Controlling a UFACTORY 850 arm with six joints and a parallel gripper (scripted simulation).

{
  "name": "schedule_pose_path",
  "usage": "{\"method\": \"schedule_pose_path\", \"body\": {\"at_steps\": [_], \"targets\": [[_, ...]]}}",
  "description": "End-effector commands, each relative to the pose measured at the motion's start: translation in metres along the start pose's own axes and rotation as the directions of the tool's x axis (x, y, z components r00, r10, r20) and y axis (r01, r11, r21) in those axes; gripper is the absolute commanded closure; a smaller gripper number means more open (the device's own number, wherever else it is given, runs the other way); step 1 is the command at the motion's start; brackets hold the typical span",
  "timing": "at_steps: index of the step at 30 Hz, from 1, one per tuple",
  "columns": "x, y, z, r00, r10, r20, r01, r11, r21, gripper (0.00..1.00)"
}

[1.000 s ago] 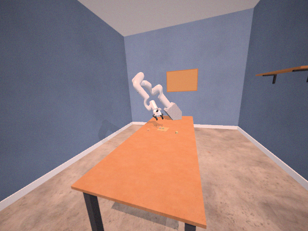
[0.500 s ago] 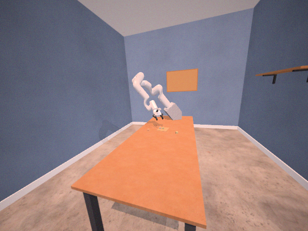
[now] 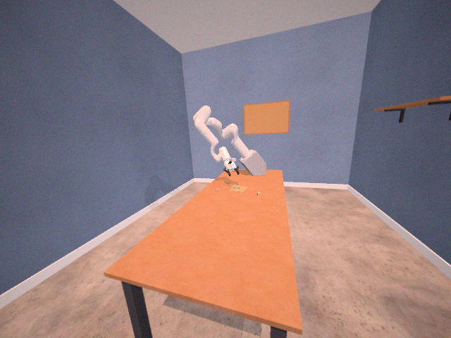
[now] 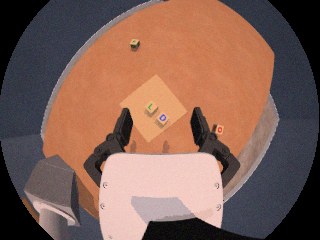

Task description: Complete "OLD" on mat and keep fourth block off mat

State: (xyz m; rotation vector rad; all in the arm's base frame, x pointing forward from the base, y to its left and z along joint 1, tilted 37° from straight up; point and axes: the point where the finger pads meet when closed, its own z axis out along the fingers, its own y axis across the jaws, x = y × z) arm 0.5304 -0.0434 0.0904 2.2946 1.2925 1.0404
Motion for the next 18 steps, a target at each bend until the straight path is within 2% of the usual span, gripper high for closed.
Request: {"method": "schedule_pose_path", "body": {"at_steps": [1,12,14,16,18], "targets": [[0.000,0.000,0.000,1.000,0.000,-0.001,0.000,1.000,-0.001,0.00],[0.001,0.001,0.000,1.000,0.000,-0.002,0.000,1.000,0.000,0.00],[0.002,0.020,0.001,1.000,0.009,-0.016,-0.009,1.000,0.004,0.00],[0.000,0.062,0.000,0.999,0.018,-0.033,-0.018,1.000,0.011,0.00],[0.000,0.065,0.000,0.999,0.018,-0.034,-0.018,1.000,0.011,0.00]]}}
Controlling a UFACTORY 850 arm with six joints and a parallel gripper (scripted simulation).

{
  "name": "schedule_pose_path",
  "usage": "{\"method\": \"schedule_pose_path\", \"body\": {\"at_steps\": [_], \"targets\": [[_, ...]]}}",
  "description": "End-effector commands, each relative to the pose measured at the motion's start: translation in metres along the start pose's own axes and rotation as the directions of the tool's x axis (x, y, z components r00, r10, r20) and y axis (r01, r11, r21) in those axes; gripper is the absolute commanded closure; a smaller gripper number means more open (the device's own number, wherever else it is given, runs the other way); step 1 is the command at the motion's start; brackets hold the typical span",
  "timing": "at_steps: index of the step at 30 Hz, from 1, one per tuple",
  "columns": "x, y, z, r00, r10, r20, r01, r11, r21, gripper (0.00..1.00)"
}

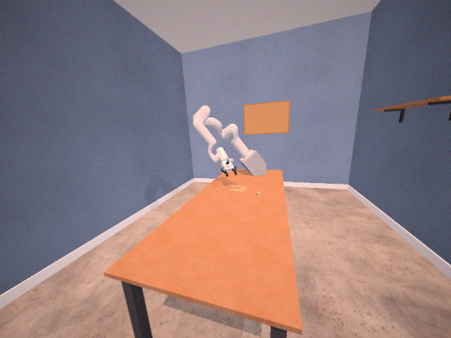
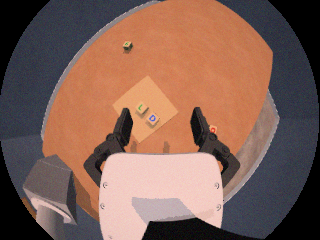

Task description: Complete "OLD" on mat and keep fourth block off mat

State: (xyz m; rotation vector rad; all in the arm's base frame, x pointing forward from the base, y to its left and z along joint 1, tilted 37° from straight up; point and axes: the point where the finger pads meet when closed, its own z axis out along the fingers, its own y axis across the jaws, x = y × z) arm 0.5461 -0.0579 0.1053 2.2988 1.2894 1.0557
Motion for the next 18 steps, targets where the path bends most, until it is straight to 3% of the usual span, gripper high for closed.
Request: {"method": "schedule_pose_path", "body": {"at_steps": [1,3,4,8,10,18], "targets": [[-0.002,0.059,-0.002,1.000,0.011,-0.025,-0.011,1.000,0.011,0.00],[-0.004,0.067,-0.004,1.000,0.010,-0.024,-0.010,1.000,0.011,0.00],[-0.010,0.092,-0.009,1.000,0.007,-0.018,-0.007,1.000,0.010,0.00],[-0.010,0.094,-0.009,1.000,0.007,-0.017,-0.006,1.000,0.009,0.00],[-0.022,0.131,-0.020,1.000,-0.003,0.002,0.003,1.000,0.003,0.00],[-0.025,0.139,-0.022,1.000,-0.005,0.008,0.005,1.000,0.001,0.00]]}}
